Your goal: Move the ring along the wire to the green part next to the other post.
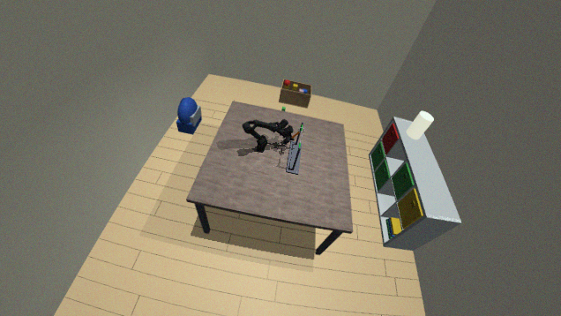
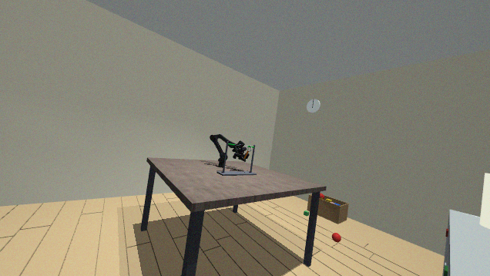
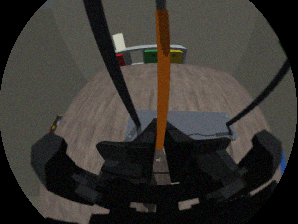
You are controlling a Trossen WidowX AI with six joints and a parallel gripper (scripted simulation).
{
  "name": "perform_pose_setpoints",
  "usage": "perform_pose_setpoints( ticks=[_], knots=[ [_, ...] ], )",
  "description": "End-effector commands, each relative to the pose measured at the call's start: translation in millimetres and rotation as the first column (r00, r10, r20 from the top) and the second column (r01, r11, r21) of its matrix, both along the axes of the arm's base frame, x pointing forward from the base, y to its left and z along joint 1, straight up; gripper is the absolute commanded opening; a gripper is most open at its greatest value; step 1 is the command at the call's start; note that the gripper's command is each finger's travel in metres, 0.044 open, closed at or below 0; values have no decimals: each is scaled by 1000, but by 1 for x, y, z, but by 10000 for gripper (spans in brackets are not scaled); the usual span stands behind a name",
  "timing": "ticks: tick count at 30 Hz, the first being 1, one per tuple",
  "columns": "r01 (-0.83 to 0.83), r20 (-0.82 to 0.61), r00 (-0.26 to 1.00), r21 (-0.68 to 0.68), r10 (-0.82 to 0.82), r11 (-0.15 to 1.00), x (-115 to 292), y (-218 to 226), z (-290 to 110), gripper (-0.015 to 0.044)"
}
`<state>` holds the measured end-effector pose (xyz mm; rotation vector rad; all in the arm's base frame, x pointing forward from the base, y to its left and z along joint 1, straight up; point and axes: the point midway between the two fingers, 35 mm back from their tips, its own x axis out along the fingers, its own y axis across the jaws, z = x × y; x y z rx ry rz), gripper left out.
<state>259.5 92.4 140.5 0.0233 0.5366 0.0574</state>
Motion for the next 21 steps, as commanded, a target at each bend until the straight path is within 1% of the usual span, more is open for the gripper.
perform_pose_setpoints(
  ticks=[1, 6, 18, 21],
  knots=[
    [7, 0, 1000, 0, -7, 1000, 0, -1, -1, -150],
    [7, 0, 1000, 0, -7, 1000, 0, -1, -1, -150],
    [0, 0, 1000, 0, 0, 1000, -1, 0, 1, 160],
    [1, -2, 1000, 0, -1, 1000, -7, 1, 4, 160]
  ],
)
